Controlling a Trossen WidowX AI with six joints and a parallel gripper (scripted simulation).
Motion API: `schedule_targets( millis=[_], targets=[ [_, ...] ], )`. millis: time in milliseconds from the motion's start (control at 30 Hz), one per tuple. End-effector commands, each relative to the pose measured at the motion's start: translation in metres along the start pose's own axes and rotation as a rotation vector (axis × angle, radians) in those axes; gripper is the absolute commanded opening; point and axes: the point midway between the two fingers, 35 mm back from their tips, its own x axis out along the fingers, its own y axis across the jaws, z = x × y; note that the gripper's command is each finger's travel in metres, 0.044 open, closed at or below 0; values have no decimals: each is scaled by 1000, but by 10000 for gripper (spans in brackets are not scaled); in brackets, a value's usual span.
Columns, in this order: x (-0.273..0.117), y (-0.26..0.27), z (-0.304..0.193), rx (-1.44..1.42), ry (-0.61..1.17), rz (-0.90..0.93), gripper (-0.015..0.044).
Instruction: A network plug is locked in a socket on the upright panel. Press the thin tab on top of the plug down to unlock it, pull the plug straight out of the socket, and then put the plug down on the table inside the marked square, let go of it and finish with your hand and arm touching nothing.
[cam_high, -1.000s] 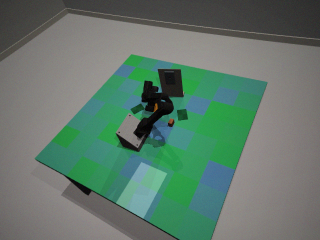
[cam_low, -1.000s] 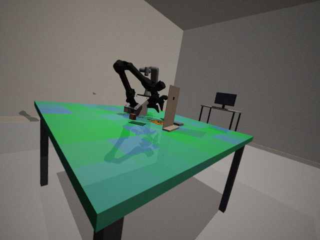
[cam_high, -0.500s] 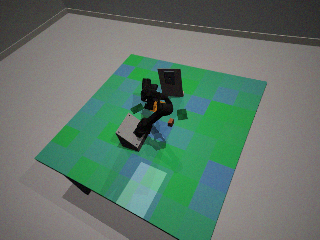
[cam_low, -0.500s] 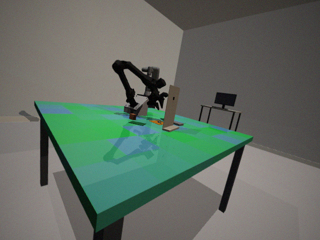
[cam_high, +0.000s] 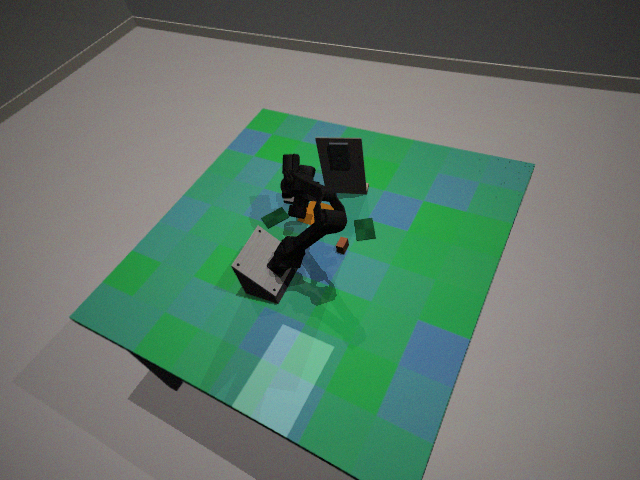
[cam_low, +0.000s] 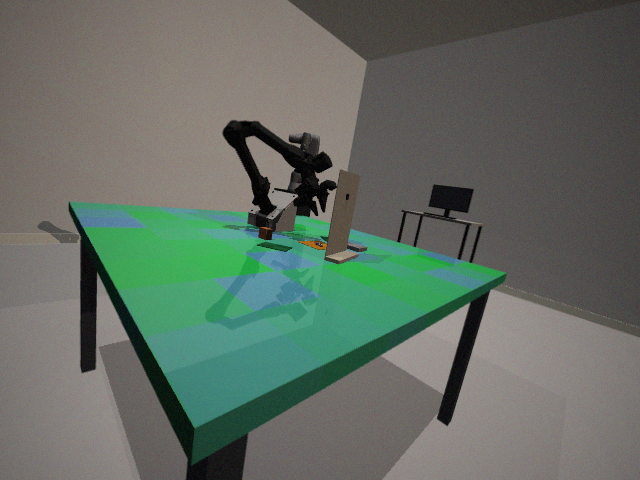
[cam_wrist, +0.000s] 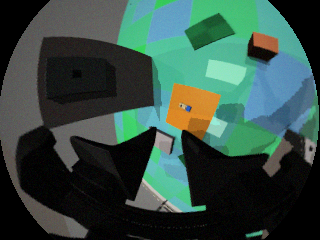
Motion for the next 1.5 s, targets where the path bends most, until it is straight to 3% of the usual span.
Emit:
schedule_targets(
  millis=[0, 1067, 1400, 1467],
  targets=[
    [-7, 9, -1, 6, 2, 6, 156],
    [-87, 62, 3, 19, 0, 19, 156],
    [-87, 62, 3, 19, 0, 19, 419],
    [-87, 62, 3, 19, 0, 19, 440]
  ],
)
